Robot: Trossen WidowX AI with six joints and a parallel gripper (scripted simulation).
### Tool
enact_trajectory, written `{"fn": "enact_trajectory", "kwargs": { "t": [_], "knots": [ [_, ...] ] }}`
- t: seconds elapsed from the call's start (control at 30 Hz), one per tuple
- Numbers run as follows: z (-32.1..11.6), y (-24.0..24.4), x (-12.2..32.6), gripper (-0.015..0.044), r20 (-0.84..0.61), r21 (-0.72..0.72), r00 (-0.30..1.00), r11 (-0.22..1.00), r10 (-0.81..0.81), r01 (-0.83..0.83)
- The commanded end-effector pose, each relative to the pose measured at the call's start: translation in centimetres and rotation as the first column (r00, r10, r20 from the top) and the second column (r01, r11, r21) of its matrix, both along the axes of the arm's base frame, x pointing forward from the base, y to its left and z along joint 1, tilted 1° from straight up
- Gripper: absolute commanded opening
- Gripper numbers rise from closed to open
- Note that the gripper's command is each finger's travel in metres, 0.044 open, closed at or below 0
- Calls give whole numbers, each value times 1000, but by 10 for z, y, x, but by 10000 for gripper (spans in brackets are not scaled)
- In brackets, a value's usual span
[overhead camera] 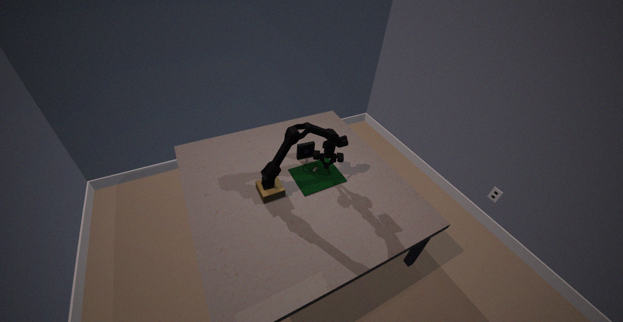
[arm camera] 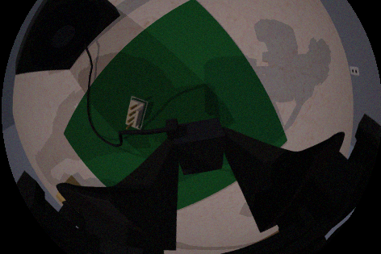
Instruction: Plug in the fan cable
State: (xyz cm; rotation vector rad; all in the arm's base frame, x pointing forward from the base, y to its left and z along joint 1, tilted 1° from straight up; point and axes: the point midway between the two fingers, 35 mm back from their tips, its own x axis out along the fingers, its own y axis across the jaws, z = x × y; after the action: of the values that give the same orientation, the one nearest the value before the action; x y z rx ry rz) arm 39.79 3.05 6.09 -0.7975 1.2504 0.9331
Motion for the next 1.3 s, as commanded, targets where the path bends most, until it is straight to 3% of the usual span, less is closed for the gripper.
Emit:
{"fn": "enact_trajectory", "kwargs": {
  "t": [0.0,1.27],
  "knots": [
    [-10,0,-2,0,-6,59,1000,998,6,-5],
    [-37,-1,2,0,131,524,991,850,-26,-47]
  ]
}}
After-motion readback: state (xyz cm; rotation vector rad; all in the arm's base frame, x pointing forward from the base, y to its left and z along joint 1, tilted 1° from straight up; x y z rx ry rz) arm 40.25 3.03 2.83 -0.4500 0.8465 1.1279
